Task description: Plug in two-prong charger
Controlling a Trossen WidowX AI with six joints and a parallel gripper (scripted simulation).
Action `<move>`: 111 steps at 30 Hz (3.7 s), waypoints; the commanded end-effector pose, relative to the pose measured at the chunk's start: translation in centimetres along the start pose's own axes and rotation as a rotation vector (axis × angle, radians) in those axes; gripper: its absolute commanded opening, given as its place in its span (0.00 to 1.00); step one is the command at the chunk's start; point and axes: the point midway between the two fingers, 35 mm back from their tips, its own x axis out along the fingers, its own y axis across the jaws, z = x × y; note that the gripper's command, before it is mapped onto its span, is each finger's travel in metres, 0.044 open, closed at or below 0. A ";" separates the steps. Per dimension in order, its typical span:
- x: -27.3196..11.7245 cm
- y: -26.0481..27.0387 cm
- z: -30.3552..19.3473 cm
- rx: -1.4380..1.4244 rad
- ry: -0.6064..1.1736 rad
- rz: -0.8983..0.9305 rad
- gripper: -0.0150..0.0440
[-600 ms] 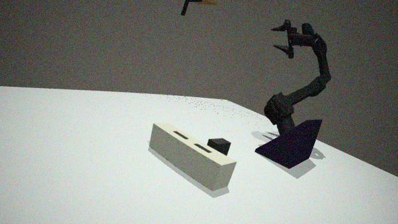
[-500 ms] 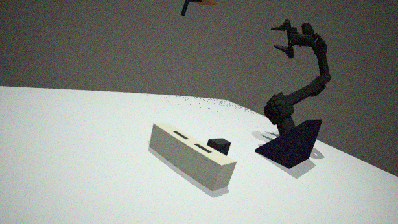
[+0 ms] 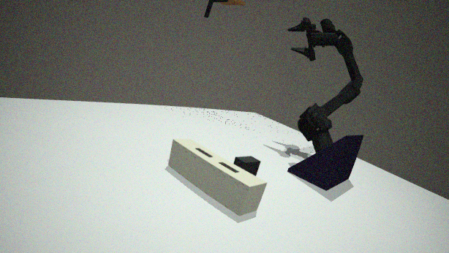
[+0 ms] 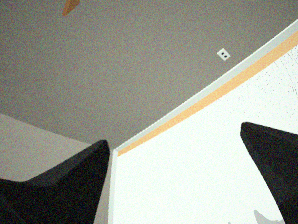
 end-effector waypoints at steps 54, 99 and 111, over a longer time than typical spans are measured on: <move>21.7 11.8 -19.1 -0.390 0.774 0.083 1.00; 21.7 16.3 -43.0 -0.980 1.268 0.092 1.00; 19.7 15.6 -48.2 -1.148 1.347 0.058 1.00</move>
